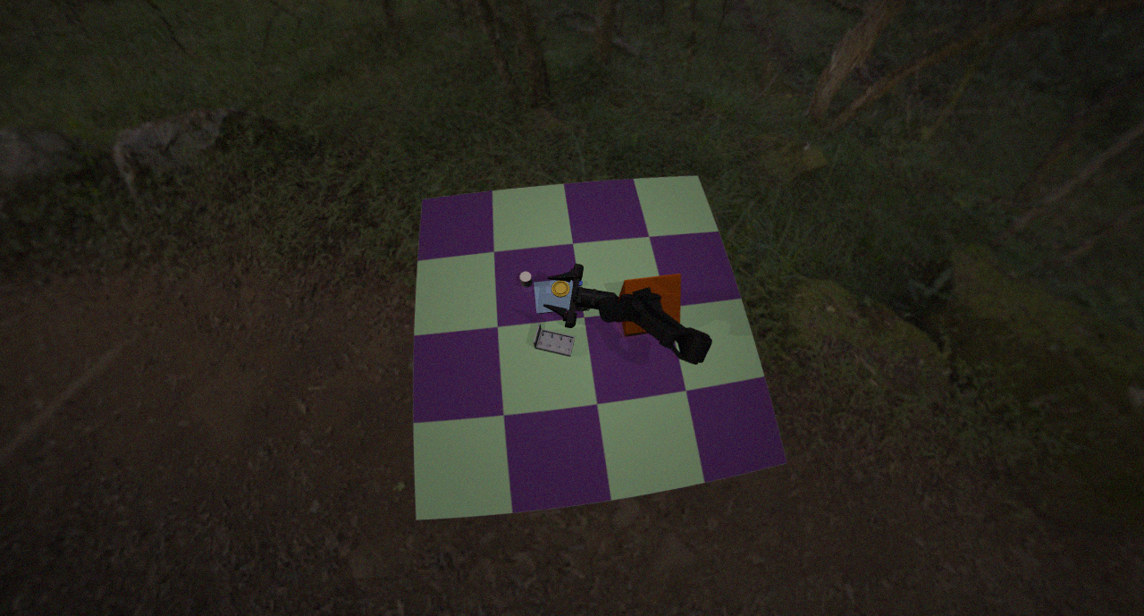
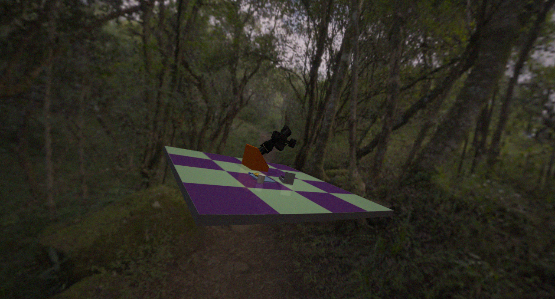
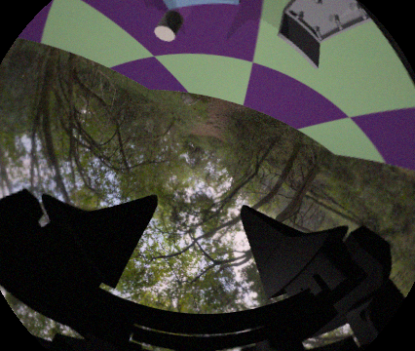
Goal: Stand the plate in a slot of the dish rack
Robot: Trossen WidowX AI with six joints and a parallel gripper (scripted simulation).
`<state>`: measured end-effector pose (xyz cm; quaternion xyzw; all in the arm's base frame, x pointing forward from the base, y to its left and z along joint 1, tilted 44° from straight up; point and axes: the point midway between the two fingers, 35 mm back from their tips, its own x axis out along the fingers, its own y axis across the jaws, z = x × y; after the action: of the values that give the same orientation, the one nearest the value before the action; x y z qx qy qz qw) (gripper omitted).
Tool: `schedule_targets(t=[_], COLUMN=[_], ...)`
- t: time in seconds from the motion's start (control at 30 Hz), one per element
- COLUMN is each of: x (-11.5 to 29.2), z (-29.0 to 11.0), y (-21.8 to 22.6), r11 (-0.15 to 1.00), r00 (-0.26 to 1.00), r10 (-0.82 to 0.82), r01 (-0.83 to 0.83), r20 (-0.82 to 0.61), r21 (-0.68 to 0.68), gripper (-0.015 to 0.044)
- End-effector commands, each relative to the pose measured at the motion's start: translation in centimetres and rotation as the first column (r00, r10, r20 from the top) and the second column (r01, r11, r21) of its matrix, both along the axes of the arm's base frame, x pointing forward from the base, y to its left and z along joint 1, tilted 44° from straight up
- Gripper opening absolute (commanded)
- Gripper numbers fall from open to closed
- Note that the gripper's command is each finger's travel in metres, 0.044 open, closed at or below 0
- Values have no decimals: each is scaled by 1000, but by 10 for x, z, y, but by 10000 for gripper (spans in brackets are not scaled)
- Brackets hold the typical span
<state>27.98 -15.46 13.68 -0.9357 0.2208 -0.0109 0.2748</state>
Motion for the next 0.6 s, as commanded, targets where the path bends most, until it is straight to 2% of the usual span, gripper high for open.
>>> schedule_targets(t=[0.0, 0.3, 0.57], x=[7, 19, 26], z=[-12, -40, -65], y=[-7, -23, -34], r11=[995, 937, 835], r00=[999, 992, 978], r10=[-5, -29, -50], r01=[8, 68, 152], r20=[-33, -119, -201], r21=[102, 342, 530], gripper=[400, 400, 400])
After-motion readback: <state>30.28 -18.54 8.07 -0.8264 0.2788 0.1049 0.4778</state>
